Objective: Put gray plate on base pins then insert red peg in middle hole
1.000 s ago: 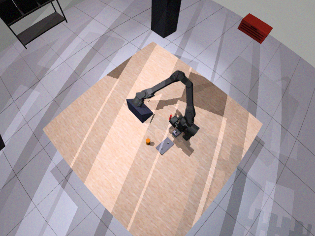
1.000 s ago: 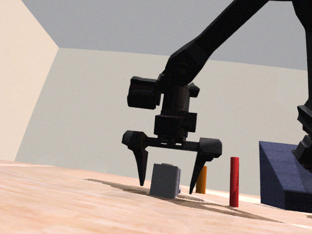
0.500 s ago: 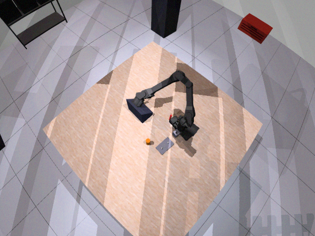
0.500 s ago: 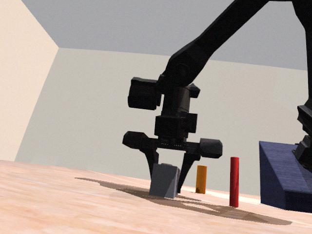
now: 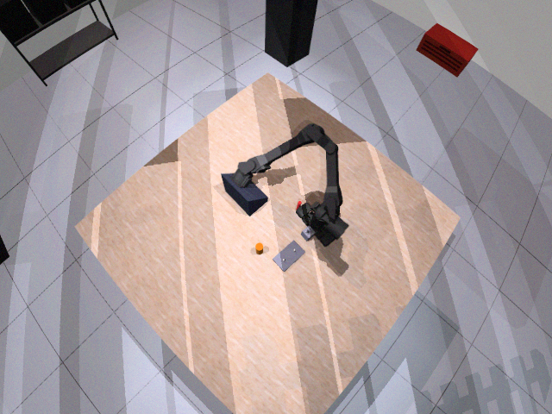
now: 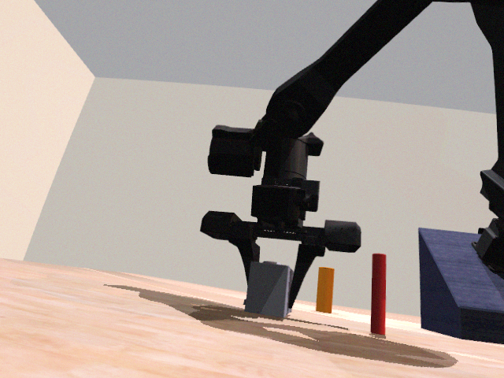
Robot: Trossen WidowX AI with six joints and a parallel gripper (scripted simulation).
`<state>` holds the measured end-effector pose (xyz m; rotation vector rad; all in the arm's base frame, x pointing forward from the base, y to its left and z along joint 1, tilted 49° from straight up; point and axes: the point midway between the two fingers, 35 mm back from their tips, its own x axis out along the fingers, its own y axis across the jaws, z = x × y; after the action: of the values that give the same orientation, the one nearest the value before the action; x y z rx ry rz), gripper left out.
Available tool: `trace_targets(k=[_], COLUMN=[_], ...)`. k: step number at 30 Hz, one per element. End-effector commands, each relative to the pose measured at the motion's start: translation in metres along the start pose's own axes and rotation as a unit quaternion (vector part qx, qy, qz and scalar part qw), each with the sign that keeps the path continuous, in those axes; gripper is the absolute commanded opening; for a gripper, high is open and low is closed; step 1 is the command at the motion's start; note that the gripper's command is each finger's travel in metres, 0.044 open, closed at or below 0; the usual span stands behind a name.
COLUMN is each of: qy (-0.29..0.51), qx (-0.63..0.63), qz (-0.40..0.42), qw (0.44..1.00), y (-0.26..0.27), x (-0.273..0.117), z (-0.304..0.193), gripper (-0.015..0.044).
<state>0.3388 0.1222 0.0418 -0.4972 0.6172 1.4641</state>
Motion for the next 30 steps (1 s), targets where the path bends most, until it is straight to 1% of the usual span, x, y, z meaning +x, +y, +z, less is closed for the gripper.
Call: trace_targets(k=[1, 30], qy=[0.000, 0.004], qx=[-0.004, -0.003], qz=[-0.007, -0.007], qw=[1.000, 1.000], y=[-0.007, -0.014], x=[-0.012, -0.104], z=[0.000, -0.004], gripper=[0.0000, 0.0000])
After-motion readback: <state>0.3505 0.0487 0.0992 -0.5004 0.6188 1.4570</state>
